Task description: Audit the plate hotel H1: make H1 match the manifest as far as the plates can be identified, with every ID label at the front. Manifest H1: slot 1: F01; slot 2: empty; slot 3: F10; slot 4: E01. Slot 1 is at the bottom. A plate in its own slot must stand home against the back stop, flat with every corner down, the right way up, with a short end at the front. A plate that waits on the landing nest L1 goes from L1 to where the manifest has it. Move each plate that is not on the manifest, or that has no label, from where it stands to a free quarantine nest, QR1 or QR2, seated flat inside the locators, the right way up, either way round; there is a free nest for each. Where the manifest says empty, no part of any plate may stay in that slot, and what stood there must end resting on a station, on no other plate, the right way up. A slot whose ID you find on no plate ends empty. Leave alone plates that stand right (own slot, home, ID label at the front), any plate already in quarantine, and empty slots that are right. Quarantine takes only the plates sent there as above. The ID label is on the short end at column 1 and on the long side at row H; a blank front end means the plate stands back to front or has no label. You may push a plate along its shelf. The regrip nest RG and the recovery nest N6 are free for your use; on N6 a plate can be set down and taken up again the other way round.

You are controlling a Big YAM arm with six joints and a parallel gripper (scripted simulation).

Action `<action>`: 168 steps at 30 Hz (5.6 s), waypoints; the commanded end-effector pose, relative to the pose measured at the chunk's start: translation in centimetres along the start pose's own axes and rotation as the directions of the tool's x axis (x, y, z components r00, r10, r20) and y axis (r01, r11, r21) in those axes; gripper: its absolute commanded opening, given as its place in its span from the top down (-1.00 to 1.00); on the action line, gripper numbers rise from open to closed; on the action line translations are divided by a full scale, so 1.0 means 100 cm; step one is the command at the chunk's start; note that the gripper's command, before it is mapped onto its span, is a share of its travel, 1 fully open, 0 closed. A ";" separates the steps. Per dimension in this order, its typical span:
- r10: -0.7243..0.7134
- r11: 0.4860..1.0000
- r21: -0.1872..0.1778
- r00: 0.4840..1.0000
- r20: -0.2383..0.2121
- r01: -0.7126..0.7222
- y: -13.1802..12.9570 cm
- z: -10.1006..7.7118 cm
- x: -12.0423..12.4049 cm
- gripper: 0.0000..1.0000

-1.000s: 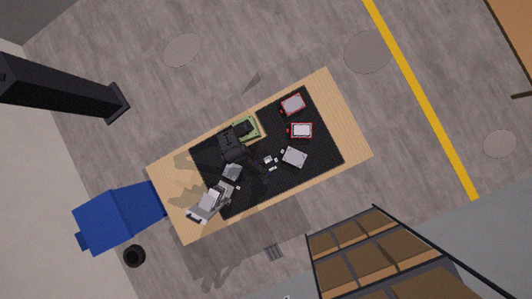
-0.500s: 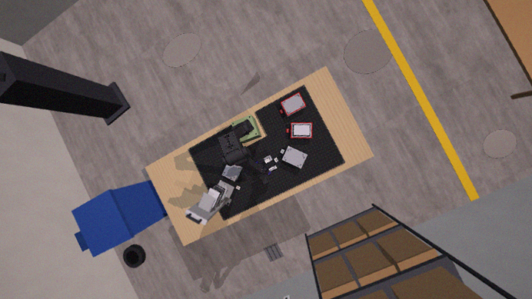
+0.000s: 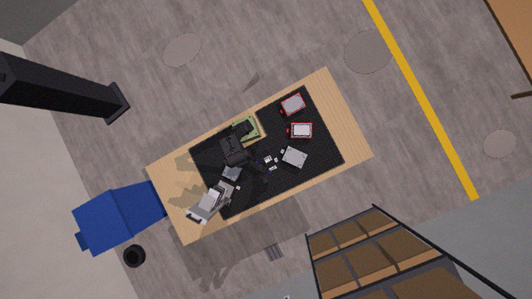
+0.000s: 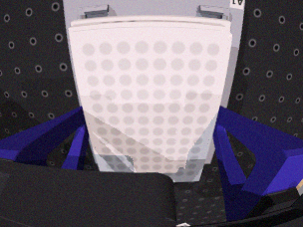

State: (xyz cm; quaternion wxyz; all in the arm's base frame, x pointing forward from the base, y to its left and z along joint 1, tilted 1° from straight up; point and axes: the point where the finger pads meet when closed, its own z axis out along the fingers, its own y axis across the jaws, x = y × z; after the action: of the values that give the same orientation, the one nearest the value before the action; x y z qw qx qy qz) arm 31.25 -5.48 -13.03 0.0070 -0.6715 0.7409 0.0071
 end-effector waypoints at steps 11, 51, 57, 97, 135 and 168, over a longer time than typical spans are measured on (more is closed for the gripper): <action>0.003 0.999 0.034 1.000 -0.001 -0.003 -0.019 0.005 -0.002 -0.72; 0.001 0.999 0.038 1.000 -0.001 -0.001 -0.020 0.005 -0.003 -1.00; 0.002 1.000 0.025 1.000 0.000 -0.002 -0.012 -0.006 -0.002 -1.00; 0.381 0.924 0.014 0.924 0.006 -0.381 -0.005 -0.054 0.002 -1.00; 0.866 0.499 0.010 0.499 0.015 -0.866 -0.006 -0.054 0.002 -1.00; 0.998 -0.057 0.001 -0.057 0.018 -0.998 -0.006 -0.054 0.002 -1.00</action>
State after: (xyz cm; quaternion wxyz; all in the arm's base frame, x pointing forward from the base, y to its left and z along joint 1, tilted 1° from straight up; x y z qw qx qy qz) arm 31.52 -5.79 -8.03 0.0035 0.0297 0.9995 0.0094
